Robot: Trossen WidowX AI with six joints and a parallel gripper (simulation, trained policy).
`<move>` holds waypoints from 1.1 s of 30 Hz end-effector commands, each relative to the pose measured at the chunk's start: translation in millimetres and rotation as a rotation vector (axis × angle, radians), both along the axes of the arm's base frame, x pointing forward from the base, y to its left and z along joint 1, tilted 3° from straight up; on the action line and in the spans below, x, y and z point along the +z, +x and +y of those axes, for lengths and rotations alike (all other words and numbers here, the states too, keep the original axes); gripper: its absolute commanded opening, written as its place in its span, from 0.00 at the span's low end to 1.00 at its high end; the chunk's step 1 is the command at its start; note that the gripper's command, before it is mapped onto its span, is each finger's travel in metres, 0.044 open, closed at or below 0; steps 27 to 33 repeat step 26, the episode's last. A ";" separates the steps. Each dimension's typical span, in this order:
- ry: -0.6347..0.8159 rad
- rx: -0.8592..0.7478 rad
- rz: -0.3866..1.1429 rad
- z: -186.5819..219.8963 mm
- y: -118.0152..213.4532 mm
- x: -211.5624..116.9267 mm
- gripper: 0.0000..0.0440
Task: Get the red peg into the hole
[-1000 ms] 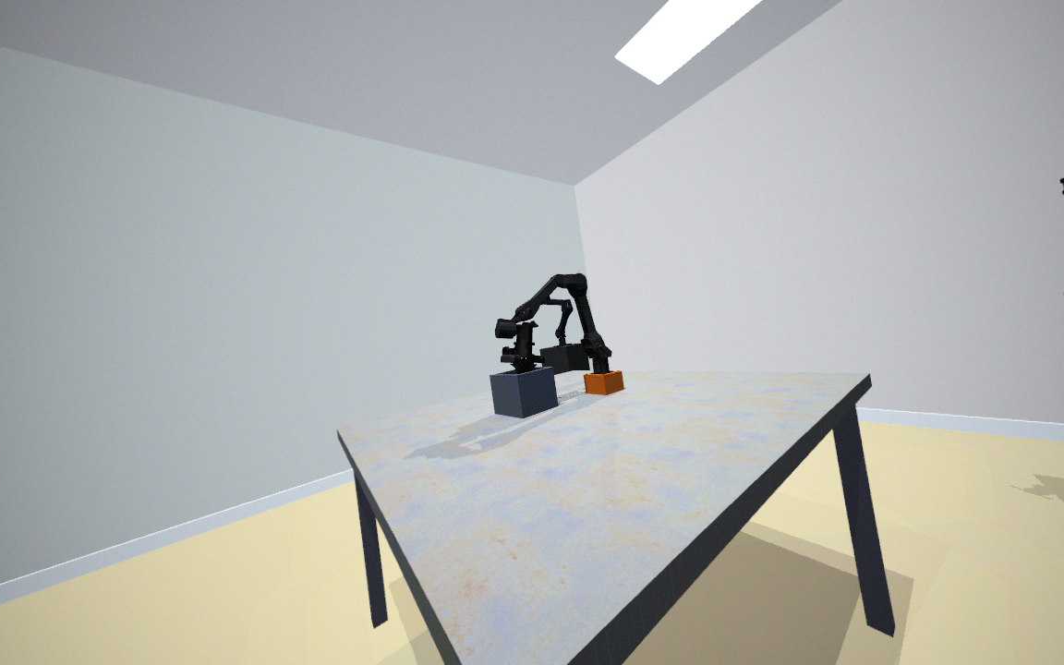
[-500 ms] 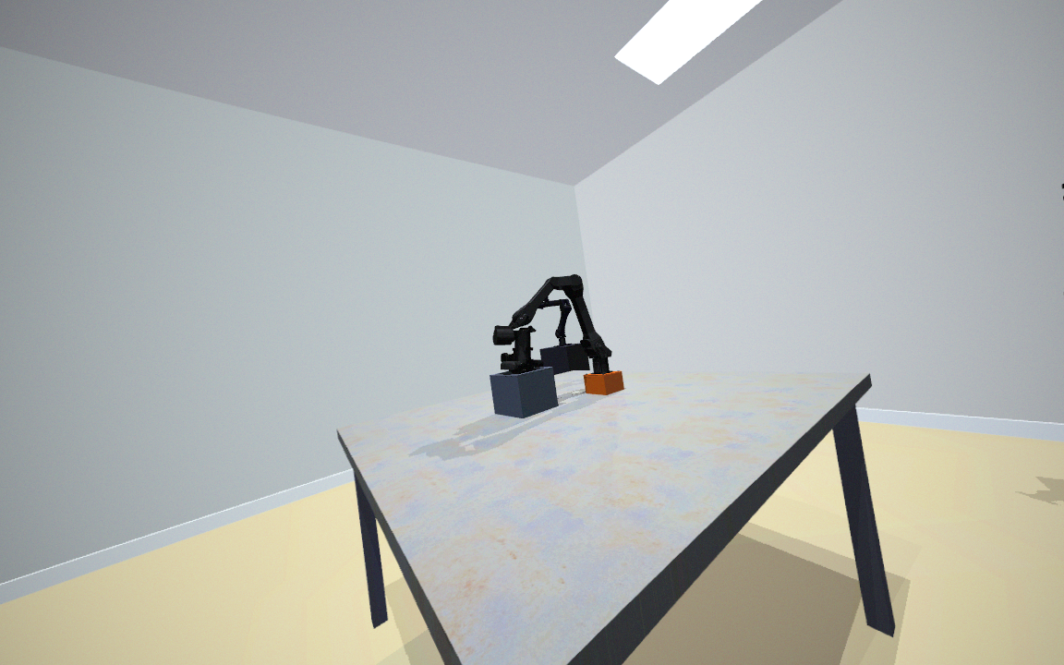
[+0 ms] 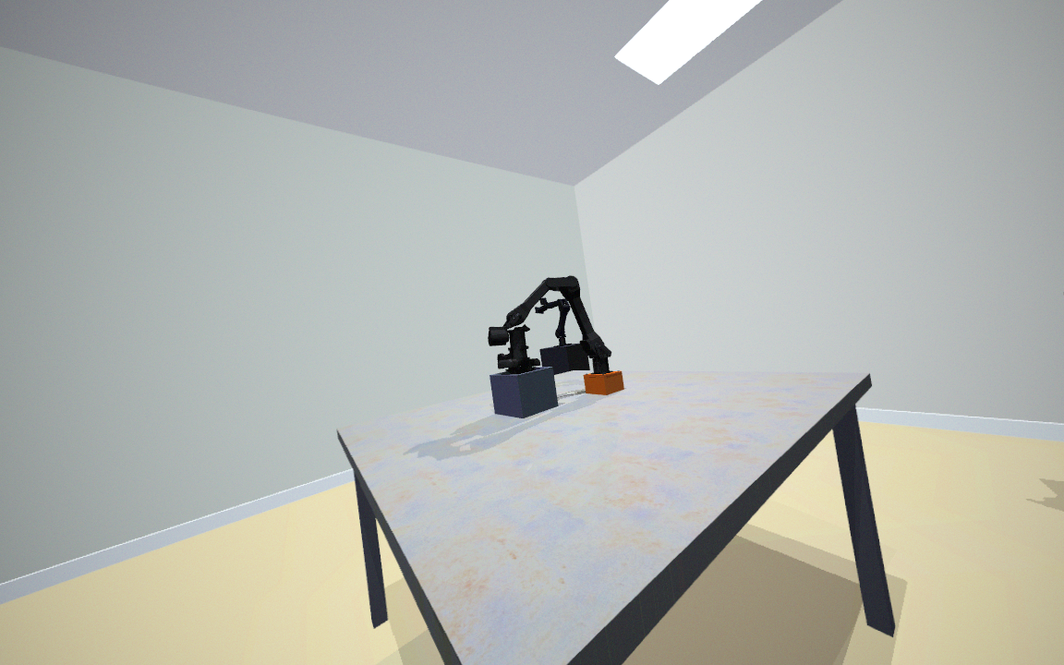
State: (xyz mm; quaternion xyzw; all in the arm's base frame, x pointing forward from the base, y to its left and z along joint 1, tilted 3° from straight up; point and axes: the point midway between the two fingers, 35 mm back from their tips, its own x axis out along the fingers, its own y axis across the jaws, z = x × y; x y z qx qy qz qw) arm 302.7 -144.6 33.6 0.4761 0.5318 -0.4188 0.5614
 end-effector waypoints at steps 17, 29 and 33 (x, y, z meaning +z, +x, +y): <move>0.120 -0.020 -0.124 -19.6 18.3 37.1 0.54; 0.115 -0.025 -0.206 -34.1 28.1 61.8 0.59; 0.115 -0.025 -0.206 -34.1 28.1 61.8 0.59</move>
